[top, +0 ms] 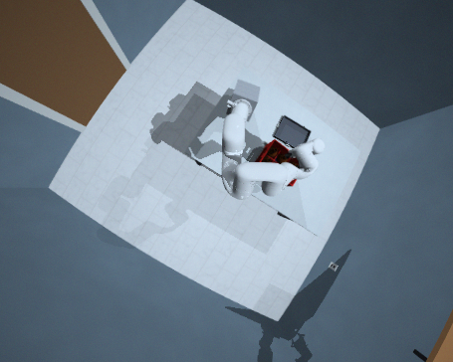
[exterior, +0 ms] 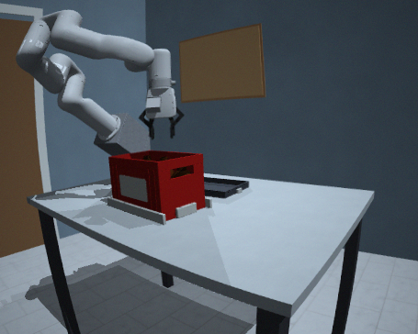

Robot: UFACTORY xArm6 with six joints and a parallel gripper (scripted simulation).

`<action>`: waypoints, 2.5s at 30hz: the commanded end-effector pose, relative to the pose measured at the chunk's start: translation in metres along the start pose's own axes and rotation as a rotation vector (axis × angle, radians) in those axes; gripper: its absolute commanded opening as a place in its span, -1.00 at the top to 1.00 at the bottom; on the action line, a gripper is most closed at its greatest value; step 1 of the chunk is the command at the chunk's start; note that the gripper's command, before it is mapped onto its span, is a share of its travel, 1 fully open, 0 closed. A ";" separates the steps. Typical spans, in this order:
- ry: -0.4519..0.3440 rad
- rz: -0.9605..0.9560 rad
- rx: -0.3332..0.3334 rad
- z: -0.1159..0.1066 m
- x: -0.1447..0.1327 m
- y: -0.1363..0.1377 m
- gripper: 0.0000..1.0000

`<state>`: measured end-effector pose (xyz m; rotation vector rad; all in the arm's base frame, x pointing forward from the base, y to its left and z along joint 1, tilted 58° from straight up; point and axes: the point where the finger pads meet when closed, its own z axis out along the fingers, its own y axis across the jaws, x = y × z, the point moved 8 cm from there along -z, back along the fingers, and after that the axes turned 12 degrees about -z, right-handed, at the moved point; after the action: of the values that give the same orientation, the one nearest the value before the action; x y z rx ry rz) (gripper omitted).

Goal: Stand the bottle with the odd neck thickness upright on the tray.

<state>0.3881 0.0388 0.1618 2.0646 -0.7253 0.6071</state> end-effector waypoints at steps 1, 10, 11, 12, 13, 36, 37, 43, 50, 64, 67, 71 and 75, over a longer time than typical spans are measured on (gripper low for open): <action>0.001 0.001 0.002 -0.001 0.001 0.000 -0.30; 0.001 0.001 0.002 -0.001 0.001 0.000 -0.30; 0.001 0.001 0.002 -0.001 0.001 0.000 -0.30; 0.001 0.001 0.002 -0.001 0.001 0.000 -0.30; 0.001 0.001 0.002 -0.001 0.001 0.000 -0.30; 0.001 0.001 0.002 0.011 0.001 -0.001 -0.30; 0.001 0.001 0.002 0.012 0.001 -0.001 -0.30; 0.001 0.001 0.002 0.020 0.001 -0.001 -0.30; 0.001 0.001 0.002 0.026 0.001 -0.001 -0.30; 0.001 0.001 0.002 0.039 0.001 -0.001 -0.30; 0.001 0.001 0.002 0.041 0.001 -0.001 -0.30; 0.001 0.001 0.002 0.042 0.001 -0.001 -0.30; 0.001 0.001 0.002 0.043 0.001 -0.001 -0.30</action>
<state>0.3958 0.0034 0.1392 2.0644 -0.7255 0.6067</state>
